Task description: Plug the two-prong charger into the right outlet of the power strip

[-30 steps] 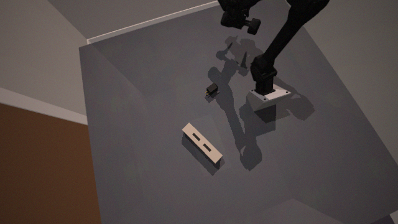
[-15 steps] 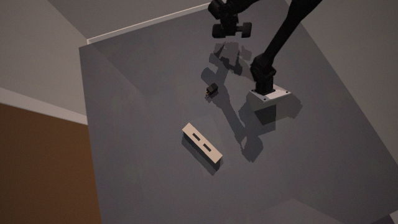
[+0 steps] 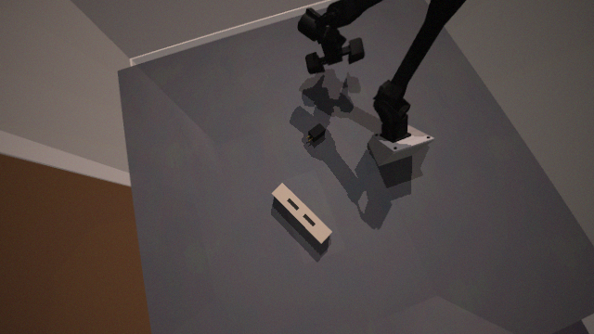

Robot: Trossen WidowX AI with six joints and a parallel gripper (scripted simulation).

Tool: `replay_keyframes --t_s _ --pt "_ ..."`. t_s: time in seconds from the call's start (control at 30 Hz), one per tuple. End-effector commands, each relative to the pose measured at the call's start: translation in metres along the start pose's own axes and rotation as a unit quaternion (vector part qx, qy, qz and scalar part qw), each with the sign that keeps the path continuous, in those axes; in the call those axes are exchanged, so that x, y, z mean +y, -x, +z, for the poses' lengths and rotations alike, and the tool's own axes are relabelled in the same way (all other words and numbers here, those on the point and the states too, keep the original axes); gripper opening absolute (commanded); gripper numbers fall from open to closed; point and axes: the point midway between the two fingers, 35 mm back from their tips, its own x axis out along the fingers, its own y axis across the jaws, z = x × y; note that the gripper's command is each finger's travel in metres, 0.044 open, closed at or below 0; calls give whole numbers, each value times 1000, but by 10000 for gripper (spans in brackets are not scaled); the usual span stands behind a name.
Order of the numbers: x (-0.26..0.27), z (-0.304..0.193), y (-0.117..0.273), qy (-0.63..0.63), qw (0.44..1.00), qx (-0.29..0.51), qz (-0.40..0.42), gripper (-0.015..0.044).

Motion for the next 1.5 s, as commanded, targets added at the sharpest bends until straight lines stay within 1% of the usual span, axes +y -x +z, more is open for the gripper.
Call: replay_keyframes --t_s 0.0,0.37,0.73,1.1,1.47 --pt "11 -9 2 44 999 12 12 440" --pt "40 -38 15 150 986 39 54 440" --pt "61 -67 30 280 955 51 87 440" --pt "77 -96 48 404 906 54 115 440" --pt "87 -125 67 522 840 48 138 440"
